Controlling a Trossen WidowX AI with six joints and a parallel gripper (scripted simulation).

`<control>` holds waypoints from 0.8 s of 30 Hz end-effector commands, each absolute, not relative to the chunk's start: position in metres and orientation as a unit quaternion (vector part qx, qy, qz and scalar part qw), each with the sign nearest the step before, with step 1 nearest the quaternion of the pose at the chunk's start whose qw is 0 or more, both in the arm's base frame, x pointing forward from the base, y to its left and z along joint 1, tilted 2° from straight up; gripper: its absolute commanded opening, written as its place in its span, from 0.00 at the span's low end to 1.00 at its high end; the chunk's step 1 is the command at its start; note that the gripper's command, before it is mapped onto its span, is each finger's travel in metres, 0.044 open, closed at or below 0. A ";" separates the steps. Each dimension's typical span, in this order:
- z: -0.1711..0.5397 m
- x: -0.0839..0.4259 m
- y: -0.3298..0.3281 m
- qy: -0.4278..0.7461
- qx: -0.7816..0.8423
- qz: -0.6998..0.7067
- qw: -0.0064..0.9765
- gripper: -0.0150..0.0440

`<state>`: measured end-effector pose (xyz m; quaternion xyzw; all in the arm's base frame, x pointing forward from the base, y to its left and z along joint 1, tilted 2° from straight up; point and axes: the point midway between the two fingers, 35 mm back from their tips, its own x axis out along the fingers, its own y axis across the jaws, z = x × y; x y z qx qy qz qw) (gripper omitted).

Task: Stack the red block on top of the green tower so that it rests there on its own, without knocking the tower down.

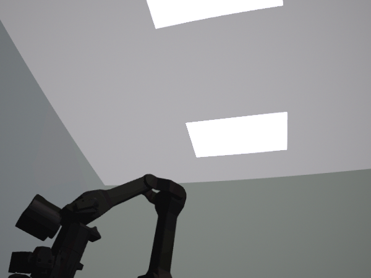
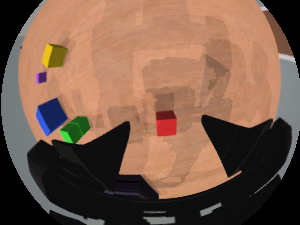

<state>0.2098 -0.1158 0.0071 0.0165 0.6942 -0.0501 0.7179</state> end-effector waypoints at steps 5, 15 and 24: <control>0.003 0.208 -0.114 0.696 0.017 -0.046 0.716 1.00; 0.004 0.208 -0.114 0.696 0.017 -0.046 0.717 1.00; 0.004 0.208 -0.114 0.696 0.017 -0.046 0.717 0.60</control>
